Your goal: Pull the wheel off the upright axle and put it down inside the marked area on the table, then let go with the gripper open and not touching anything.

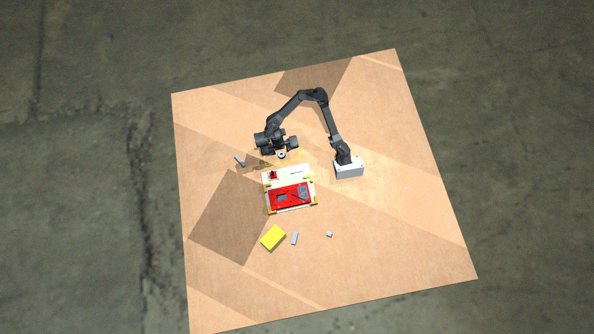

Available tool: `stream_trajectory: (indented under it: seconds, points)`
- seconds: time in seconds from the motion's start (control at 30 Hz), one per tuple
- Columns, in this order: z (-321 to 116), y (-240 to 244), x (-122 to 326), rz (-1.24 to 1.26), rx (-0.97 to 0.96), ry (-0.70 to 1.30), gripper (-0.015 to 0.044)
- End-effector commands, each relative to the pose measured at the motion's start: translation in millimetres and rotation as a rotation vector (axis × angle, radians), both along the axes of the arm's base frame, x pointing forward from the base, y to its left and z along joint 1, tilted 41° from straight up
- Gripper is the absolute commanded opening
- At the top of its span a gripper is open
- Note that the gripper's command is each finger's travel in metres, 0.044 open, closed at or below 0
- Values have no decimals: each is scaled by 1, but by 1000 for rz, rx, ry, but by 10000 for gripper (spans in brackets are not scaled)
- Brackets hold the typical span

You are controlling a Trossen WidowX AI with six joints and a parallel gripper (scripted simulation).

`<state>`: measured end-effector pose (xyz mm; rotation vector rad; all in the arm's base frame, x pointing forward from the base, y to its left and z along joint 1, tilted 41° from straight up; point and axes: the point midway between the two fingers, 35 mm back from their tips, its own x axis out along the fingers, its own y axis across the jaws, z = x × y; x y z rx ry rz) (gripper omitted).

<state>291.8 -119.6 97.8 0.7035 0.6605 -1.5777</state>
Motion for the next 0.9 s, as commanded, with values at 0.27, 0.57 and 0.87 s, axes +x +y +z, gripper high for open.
stream_trajectory:
  seconds: [0.27, 0.57, 0.87]
  points:
    - [20, 49, -27, 10, 8, -14, 431]
    - [29, 83, -72, 4, 0, -16, 440]
    - [29, 83, -72, 4, 0, -16, 440]
